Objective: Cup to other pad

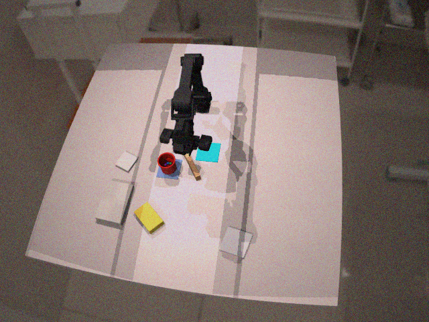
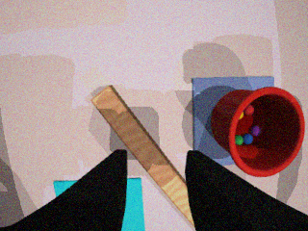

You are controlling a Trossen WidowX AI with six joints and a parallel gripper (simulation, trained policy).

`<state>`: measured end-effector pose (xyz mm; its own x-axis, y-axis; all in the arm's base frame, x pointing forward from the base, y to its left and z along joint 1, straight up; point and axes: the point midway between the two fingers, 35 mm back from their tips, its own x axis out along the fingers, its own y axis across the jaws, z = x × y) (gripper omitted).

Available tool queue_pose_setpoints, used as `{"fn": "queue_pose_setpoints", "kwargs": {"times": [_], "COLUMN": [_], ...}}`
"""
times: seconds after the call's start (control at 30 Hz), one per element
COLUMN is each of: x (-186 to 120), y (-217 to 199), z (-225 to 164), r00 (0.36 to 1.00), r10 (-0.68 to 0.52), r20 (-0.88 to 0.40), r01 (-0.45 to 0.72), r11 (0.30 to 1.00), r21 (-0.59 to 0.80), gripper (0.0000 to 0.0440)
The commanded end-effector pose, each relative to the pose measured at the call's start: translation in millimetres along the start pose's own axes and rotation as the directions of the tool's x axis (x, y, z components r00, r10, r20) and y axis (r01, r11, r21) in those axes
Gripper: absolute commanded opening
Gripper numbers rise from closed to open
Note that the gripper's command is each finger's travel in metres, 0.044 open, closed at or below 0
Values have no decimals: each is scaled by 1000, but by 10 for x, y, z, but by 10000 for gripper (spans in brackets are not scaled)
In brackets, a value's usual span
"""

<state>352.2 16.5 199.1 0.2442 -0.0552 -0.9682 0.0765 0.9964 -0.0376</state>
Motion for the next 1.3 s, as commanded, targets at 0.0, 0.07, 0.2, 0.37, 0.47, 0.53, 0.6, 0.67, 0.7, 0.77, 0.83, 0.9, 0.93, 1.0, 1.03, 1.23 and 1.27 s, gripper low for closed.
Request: {"fn": "queue_pose_setpoints", "kwargs": {"times": [0.0, 0.07, 0.2, 0.37, 0.47, 0.53, 0.6, 0.67, 0.7, 0.77, 0.83, 0.9, 0.93, 1.0, 1.03, 1.23, 1.27], "x": [50, 84, 155, 255, 323, 371, 423, 479, 507, 565, 623, 684, 715, 778, 811, 1032, 1072], "y": [-66, -107, -191, -296, -357, -395, -432, -467, -484, -516, -547, -575, -588, -612, -623, -672, -676], "z": [-25, -44, -80, -120, -140, -154, -168, -184, -192, -209, -227, -245, -254, -273, -284, -355, -368], "r00": [999, 997, 992, 984, 980, 978, 975, 973, 971, 968, 966, 963, 962, 959, 958, 950, 949], "r10": [-16, -23, -38, -54, -61, -65, -68, -71, -72, -73, -74, -75, -75, -75, -75, -70, -69], "r20": [-44, -70, -119, -167, -188, -199, -211, -222, -228, -238, -249, -259, -264, -273, -277, -304, -308], "r01": [15, 21, 32, 41, 45, 46, 46, 46, 46, 44, 42, 39, 37, 32, 30, 8, 2], "r11": [1000, 999, 998, 996, 995, 994, 993, 992, 992, 991, 990, 989, 988, 987, 986, 979, 978], "r21": [-21, -32, -54, -77, -90, -97, -105, -113, -117, -126, -134, -143, -148, -158, -163, -202, -210], "gripper": [109, 110, 110, 116, 123, 128, 133, 138, 140, 145, 149, 154, 156, 160, 161, 170, 171]}}
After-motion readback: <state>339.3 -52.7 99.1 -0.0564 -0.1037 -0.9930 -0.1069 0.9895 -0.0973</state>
